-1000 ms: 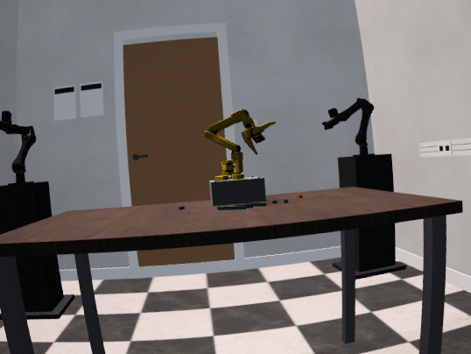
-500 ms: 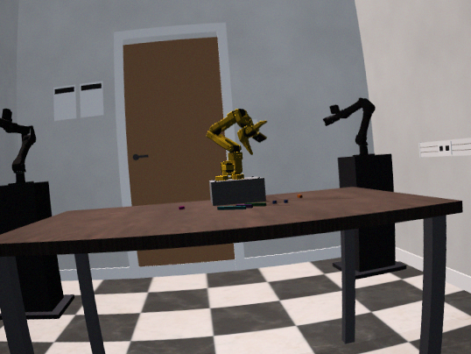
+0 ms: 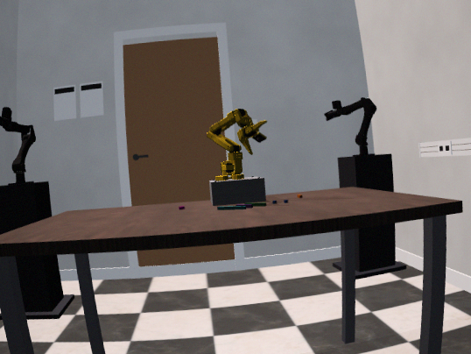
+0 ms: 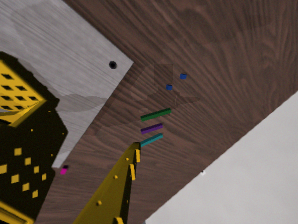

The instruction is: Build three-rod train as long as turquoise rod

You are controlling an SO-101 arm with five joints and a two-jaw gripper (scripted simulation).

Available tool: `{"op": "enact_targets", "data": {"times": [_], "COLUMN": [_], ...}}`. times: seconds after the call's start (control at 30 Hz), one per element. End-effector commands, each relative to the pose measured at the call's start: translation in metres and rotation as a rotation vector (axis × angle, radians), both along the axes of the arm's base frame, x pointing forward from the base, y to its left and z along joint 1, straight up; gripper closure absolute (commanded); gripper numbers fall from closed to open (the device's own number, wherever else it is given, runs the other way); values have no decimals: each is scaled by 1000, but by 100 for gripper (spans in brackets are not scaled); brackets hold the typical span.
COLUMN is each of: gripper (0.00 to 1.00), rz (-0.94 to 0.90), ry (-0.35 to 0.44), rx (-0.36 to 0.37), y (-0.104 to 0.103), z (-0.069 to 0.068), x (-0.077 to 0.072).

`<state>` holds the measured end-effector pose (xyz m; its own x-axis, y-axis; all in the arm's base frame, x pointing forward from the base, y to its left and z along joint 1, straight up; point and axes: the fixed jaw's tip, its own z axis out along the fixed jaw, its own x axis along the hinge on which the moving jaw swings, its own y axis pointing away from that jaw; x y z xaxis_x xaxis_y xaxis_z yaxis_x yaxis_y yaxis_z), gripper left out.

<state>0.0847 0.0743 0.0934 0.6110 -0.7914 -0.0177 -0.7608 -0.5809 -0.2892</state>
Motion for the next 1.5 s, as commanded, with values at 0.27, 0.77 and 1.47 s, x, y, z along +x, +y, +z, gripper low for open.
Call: {"op": "enact_targets", "data": {"times": [0.27,0.77,1.47], "gripper": [0,0,0], "rz": [-6,-6,-6], "ry": [12,12,12], "rx": [-18,-18,-18], "y": [-3,-2,-2], "z": [-3,-3,-3], "x": [1,2,2]}}
